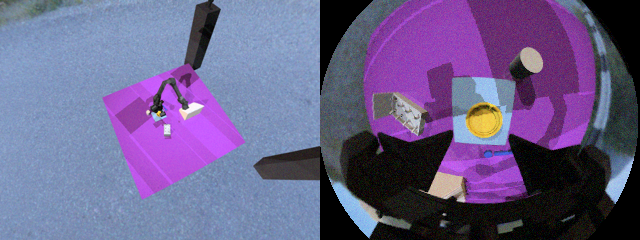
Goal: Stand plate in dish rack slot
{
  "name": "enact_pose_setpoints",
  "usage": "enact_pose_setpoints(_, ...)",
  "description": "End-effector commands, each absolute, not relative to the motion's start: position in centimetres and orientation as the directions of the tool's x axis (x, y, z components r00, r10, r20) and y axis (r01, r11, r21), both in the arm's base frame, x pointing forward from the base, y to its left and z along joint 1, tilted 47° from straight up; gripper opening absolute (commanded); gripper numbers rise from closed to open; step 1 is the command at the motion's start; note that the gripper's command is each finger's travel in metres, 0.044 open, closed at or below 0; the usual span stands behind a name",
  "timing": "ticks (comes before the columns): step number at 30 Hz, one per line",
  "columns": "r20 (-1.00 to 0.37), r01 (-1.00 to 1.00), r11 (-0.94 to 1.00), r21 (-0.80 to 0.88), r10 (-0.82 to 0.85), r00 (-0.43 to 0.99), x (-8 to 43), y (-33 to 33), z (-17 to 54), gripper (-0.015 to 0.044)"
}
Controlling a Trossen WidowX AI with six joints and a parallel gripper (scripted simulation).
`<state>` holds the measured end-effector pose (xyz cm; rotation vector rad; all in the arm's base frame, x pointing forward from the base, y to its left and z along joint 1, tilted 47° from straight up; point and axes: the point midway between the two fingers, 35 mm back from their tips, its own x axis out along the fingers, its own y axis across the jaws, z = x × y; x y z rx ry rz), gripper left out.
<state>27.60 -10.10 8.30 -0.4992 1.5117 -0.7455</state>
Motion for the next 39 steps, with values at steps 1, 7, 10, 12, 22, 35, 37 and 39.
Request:
enact_pose_setpoints(1, -0.685, 0.147, 0.671, -0.727, -0.724, -0.085, 28.1, -10.4, 8.6, 0.0400)
enact_pose_setpoints(7, -0.686, 0.147, 0.671, -0.726, -0.723, -0.085, 28.1, -10.8, 8.2, 0.0400)
enact_pose_setpoints(10, -0.686, 0.147, 0.672, -0.726, -0.723, -0.085, 28.1, -11.2, 7.8, 0.0400)
enact_pose_setpoints(12, -0.686, 0.148, 0.672, -0.726, -0.723, -0.085, 28.1, -11.4, 7.6, 0.0400)
enact_pose_setpoints(22, -0.686, 0.148, 0.672, -0.726, -0.723, -0.085, 27.9, -12.6, 6.5, 0.0400)
enact_pose_setpoints(35, -0.684, 0.147, 0.670, -0.728, -0.724, -0.085, 27.7, -14.1, 5.1, 0.0400)
enact_pose_setpoints(37, -0.684, 0.147, 0.670, -0.728, -0.725, -0.085, 27.6, -14.3, 4.9, 0.0400)
enact_pose_setpoints(39, -0.683, 0.147, 0.669, -0.728, -0.725, -0.085, 27.5, -14.6, 4.7, 0.0400)
